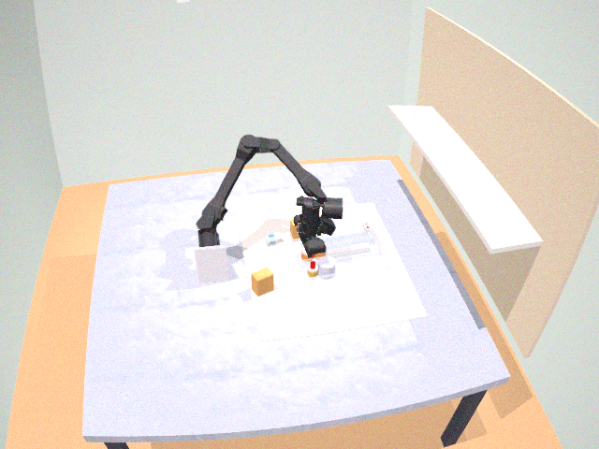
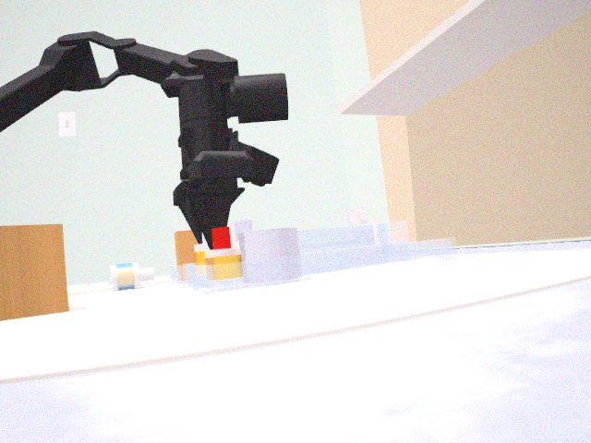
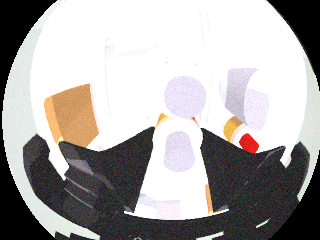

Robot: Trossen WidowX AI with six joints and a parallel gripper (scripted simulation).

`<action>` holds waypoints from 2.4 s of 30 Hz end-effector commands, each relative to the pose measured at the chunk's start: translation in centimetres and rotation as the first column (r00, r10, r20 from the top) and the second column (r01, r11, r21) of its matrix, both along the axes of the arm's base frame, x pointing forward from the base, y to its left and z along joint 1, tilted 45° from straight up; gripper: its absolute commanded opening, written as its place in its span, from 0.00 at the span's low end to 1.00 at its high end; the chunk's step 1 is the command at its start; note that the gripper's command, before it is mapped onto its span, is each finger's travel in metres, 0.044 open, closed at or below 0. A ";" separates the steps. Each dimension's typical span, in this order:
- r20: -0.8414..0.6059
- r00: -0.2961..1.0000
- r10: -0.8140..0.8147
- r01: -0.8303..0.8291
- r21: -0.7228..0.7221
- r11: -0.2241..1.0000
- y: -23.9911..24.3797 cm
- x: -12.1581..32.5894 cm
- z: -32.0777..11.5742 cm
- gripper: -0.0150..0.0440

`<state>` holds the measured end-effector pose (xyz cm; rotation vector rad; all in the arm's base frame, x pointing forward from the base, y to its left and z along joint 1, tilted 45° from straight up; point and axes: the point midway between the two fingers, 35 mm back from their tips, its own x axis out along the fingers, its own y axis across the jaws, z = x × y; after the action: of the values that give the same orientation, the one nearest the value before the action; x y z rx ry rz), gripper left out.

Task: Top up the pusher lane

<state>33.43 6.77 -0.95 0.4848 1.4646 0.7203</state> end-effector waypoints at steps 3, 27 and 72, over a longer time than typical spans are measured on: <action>0.008 1.000 -0.004 0.004 0.009 1.000 0.1 0.1 0.0 0.25; 0.008 1.000 -0.004 0.004 0.008 1.000 0.1 -0.3 0.0 0.25; 0.008 1.000 -0.004 0.004 0.008 1.000 -0.1 -0.9 -0.1 0.34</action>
<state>32.58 6.68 -1.07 0.4931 1.4560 0.7207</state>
